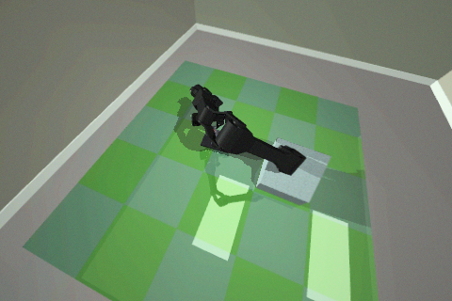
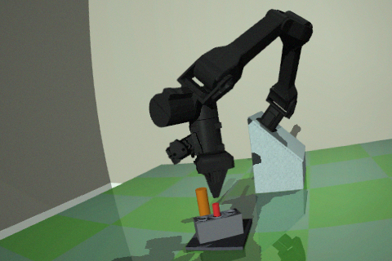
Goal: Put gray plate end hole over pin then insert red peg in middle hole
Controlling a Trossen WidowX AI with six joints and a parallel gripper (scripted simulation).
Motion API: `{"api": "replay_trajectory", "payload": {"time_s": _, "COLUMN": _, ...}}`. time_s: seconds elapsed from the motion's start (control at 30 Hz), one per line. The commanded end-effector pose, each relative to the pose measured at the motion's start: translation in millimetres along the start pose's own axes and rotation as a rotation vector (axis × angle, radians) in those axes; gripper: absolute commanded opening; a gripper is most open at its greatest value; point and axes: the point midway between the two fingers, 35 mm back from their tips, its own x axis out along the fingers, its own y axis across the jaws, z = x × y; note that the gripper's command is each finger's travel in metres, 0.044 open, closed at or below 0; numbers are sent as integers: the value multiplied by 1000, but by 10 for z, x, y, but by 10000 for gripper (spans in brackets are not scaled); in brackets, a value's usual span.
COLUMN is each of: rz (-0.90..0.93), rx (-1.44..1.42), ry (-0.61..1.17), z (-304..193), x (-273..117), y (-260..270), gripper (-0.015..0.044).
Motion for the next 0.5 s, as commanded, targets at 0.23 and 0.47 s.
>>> {"api": "replay_trajectory", "payload": {"time_s": 0.23, "rz": 0, "rx": -5, "ry": 0, "z": -4, "x": -87, "y": 3, "gripper": 150}}
{"api": "replay_trajectory", "payload": {"time_s": 0.47, "rz": 0, "rx": -5, "ry": 0, "z": -11, "x": -137, "y": 10, "gripper": 150}}
